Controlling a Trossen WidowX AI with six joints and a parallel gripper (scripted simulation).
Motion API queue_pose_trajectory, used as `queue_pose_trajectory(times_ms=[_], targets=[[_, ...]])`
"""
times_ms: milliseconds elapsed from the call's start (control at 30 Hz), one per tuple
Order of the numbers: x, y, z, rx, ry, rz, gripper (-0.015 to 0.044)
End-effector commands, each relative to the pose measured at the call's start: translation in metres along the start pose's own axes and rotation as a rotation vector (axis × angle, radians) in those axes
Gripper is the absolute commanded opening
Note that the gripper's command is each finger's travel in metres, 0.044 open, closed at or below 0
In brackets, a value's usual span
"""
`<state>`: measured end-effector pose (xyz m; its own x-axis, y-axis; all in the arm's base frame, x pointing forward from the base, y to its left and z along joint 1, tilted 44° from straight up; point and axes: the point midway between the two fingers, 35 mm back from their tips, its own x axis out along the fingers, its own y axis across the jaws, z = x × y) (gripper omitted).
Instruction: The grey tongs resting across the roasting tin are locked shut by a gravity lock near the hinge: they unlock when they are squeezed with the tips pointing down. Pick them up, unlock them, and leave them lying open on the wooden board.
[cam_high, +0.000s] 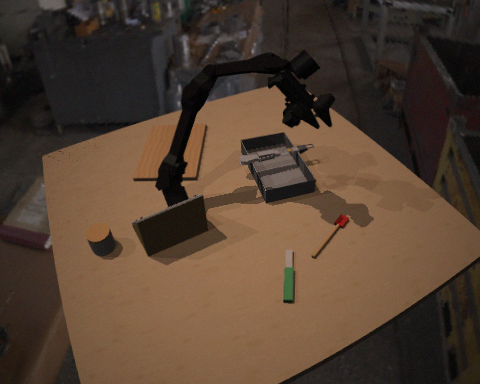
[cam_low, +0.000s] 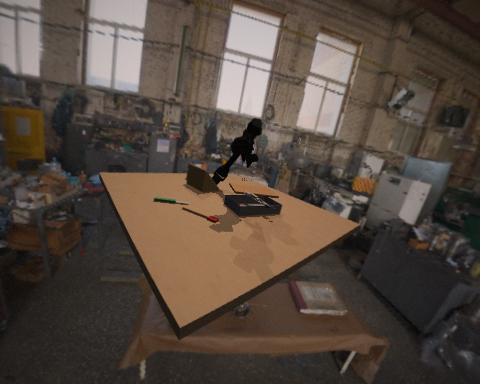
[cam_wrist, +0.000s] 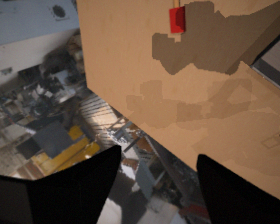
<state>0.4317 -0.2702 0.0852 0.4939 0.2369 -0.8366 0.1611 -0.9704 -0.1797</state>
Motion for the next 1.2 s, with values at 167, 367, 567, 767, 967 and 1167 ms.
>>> queue_pose_trajectory(times_ms=[167,367,567,767,967,1167], targets=[[0.059,-0.143,0.01,0.326,-0.183,-0.572,0.026],[0.069,-0.216,0.01,0.586,-0.35,-0.835,0.026],[0.069,-0.218,0.01,0.596,-0.356,-0.843,0.026],[0.066,-0.224,0.01,0.594,-0.362,-0.848,0.026],[0.066,-0.224,0.01,0.594,-0.362,-0.849,0.026],[0.071,-0.231,0.01,0.594,-0.365,-0.863,0.026]])
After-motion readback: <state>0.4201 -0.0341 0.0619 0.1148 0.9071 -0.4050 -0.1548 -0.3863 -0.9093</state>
